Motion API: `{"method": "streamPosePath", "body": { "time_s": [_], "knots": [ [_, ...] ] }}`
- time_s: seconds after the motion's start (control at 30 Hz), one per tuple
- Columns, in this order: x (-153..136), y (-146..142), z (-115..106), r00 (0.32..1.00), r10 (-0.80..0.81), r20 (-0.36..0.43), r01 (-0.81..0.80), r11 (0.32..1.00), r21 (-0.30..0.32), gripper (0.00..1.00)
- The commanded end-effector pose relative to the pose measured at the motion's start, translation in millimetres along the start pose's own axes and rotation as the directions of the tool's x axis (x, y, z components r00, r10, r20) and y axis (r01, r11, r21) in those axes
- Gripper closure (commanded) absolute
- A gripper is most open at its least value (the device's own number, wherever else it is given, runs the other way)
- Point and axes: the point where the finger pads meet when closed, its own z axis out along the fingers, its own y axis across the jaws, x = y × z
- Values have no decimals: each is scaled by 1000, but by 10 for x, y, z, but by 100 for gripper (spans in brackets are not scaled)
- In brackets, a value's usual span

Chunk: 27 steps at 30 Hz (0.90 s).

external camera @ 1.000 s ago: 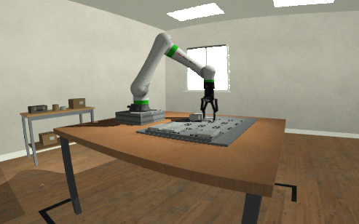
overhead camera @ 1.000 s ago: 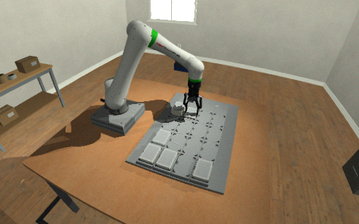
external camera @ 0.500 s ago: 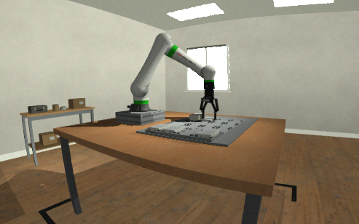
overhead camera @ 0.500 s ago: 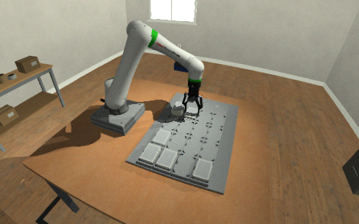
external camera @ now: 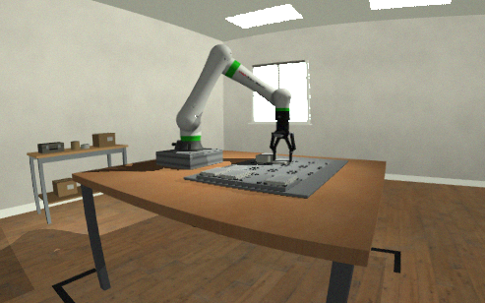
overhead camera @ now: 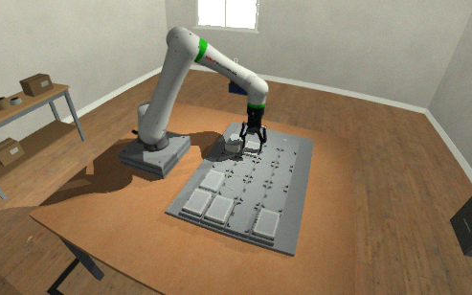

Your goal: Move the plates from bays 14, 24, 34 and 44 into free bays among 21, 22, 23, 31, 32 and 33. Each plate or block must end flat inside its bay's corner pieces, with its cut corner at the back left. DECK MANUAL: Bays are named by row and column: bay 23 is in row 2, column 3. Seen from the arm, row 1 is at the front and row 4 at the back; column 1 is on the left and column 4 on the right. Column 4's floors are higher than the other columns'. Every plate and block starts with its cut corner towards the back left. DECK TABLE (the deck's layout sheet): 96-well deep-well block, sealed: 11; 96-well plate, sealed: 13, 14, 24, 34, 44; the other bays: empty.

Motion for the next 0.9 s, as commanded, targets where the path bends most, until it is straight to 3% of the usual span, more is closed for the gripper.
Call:
{"method": "streamPosePath", "body": {
  "time_s": [0.0, 0.87],
  "knots": [
    [-7, -12, -32, 1000, 0, 2, 0, 1000, 3, 30],
    [-6, -11, -352, 1000, 0, 2, 0, 1000, 3, 30]
  ]
}}
